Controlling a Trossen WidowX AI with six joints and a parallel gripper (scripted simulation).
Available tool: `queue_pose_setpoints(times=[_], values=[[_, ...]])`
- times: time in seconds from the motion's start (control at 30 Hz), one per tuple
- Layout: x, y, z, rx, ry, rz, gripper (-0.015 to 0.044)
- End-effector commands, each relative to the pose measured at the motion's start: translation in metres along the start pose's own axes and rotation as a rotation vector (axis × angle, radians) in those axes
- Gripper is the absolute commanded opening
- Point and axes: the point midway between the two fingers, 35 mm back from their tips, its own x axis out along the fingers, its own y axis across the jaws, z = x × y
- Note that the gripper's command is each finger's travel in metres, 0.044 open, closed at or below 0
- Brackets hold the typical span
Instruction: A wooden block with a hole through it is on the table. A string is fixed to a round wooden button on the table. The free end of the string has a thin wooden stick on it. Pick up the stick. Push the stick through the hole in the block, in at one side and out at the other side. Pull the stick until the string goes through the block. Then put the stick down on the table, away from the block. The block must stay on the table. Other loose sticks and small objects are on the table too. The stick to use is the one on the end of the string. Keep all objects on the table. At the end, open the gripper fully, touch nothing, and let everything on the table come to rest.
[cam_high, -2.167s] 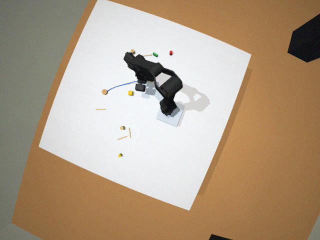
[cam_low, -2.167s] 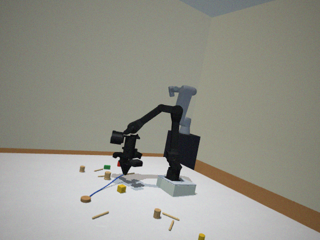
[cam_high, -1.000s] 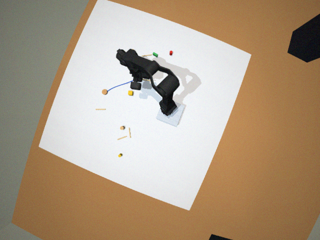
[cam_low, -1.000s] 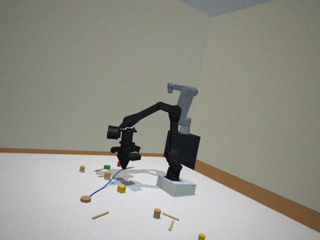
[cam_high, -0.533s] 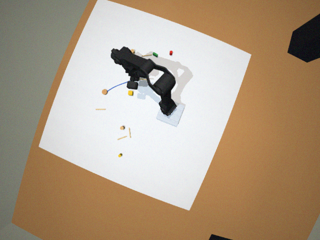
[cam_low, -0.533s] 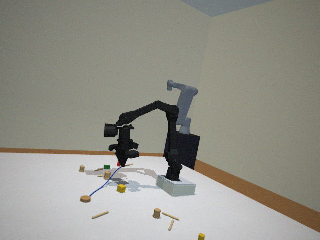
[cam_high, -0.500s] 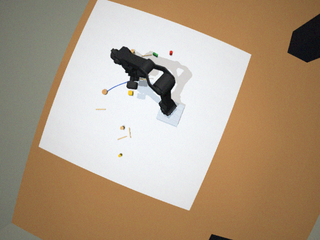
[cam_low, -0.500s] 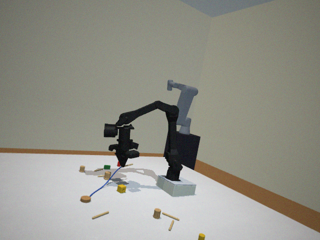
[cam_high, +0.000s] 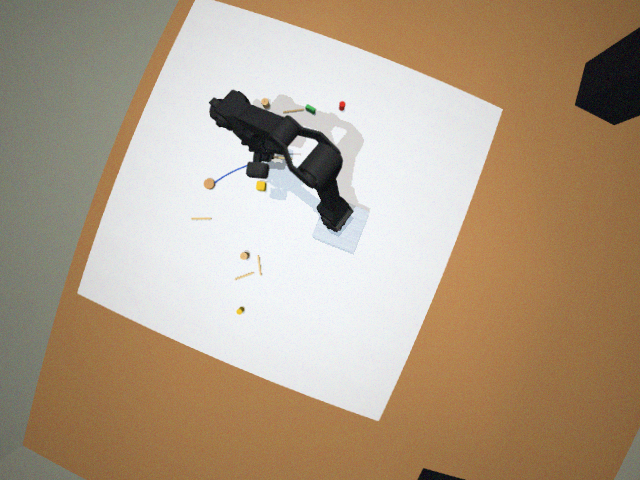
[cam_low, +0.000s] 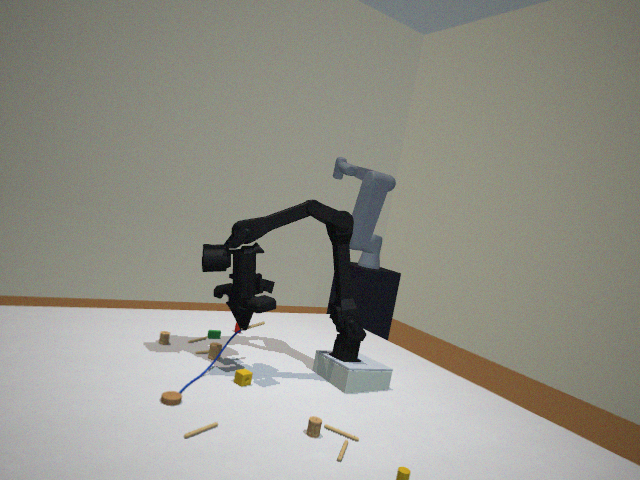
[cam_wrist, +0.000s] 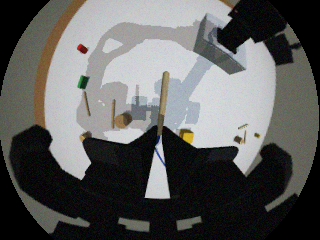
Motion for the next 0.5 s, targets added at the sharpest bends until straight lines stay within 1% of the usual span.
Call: queue_pose_setpoints(times=[0.0, 0.47], values=[[-0.005, -0.002, -0.004, 0.003, -0.019, 0.008, 0.0000], [-0.021, -0.008, -0.013, 0.006, -0.073, 0.014, 0.0000]])
